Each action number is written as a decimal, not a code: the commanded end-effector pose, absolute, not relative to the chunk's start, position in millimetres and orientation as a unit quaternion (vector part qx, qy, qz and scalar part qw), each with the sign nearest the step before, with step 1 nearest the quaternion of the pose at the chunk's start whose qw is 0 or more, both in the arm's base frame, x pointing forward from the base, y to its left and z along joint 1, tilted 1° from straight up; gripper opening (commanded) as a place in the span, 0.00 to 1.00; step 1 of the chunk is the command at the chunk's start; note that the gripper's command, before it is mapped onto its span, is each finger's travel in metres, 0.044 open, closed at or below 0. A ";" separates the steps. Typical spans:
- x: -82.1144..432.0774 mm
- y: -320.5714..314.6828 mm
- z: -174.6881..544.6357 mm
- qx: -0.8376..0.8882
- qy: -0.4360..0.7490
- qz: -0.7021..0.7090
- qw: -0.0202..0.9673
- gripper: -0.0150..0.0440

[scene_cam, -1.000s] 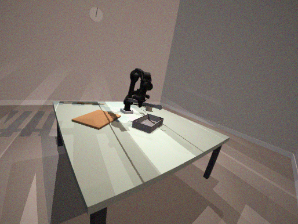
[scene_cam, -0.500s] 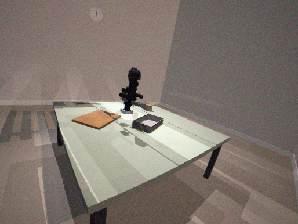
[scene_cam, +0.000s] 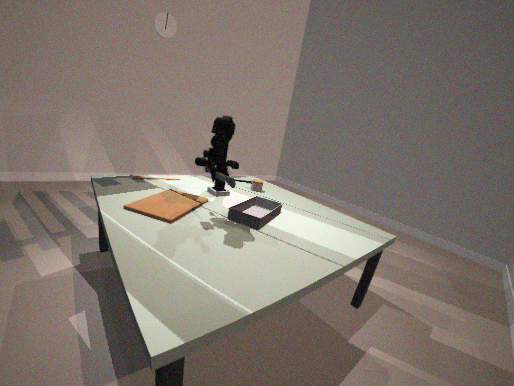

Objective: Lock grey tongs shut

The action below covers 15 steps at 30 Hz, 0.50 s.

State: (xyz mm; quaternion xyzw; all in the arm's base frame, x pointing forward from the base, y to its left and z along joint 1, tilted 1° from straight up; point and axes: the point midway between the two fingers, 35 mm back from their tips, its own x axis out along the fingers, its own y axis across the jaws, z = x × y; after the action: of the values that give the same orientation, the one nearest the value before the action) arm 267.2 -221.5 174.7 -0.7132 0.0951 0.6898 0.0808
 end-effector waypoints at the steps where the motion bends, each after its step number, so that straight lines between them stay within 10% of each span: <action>1: 252.5 -242.0 177.6 -0.709 0.138 0.681 0.122 0.00; 15: 191.1 -301.6 177.8 -0.670 0.273 0.641 0.257 0.00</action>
State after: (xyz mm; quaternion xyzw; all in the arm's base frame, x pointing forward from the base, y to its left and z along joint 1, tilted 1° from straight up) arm 208.0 -286.9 174.4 -0.6797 0.2363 0.6579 0.2222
